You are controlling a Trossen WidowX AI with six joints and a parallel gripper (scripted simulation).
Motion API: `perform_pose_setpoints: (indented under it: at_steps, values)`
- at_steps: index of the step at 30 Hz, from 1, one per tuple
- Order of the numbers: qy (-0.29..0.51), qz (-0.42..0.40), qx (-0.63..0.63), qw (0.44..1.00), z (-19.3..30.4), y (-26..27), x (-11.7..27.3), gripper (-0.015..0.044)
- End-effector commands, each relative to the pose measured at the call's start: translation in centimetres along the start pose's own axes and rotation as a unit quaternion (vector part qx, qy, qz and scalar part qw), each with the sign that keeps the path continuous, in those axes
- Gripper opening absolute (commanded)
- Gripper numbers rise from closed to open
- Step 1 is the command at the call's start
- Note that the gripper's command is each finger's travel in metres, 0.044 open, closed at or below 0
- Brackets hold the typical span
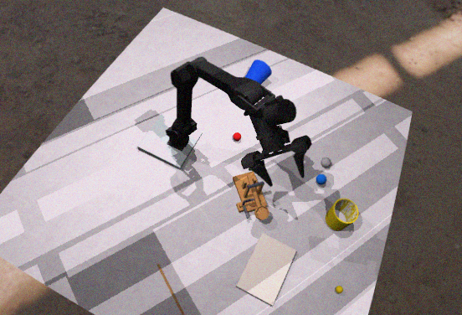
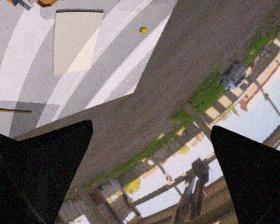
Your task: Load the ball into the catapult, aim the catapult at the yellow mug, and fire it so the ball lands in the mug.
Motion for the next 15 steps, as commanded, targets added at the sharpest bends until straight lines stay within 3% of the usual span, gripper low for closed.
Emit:
perform_pose_setpoints:
  at_steps: [1, 15]
  values:
    - [-0.052, -0.024, 0.039, 0.998, -2.4, 1.1, -1.3, 0.0440]
    - [-0.236, -0.094, 0.159, 0.954, -10.5, 5.3, -3.5, 0.0440]
Point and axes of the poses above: the point midway between the two fingers, 35 mm back from their tips, its own x axis back along the fingers, its own y axis across the jaws, z = x × y, the point moved 3 cm from there along x, back along the fingers, and after that the axes turned 12 degrees about x, right-handed, at the moved point
